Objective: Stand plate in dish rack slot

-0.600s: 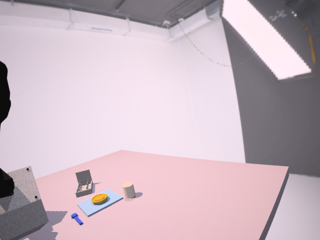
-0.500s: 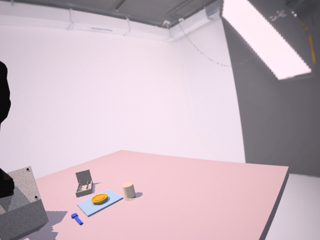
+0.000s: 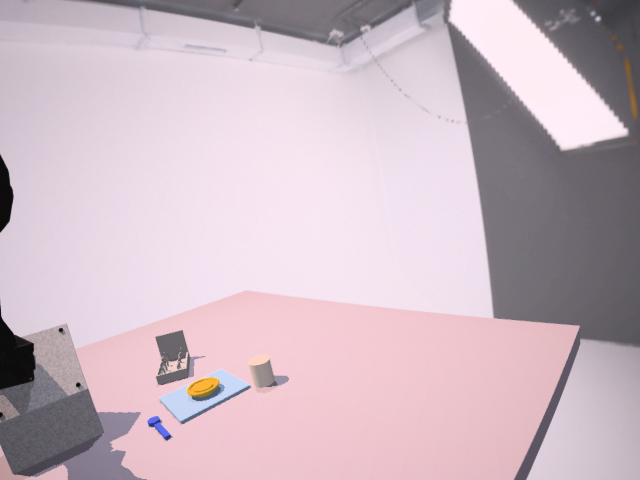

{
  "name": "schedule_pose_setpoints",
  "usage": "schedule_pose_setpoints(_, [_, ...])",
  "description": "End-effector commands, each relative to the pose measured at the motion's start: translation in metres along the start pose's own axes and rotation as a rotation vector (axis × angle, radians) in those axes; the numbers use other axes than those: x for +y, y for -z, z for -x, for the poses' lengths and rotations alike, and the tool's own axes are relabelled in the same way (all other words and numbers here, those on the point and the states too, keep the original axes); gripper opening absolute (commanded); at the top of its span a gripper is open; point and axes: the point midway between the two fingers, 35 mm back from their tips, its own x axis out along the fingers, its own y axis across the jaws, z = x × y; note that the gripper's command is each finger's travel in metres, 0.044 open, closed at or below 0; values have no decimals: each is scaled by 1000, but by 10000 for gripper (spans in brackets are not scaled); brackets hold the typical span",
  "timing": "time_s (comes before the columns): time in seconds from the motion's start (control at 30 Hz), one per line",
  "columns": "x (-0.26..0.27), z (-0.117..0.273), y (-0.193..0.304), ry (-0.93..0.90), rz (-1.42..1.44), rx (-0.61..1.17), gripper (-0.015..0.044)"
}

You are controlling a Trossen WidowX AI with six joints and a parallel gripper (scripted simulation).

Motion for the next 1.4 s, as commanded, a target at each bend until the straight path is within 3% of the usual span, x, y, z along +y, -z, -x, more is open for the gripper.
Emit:
schedule_pose_setpoints(0.0, [3,-10,-7,24,41,-22,400])
schedule_pose_setpoints(0.73, [3,-70,-50,161,367,-152,400])
schedule_pose_setpoints(1.37, [-29,-136,-90,363,702,-228,400])
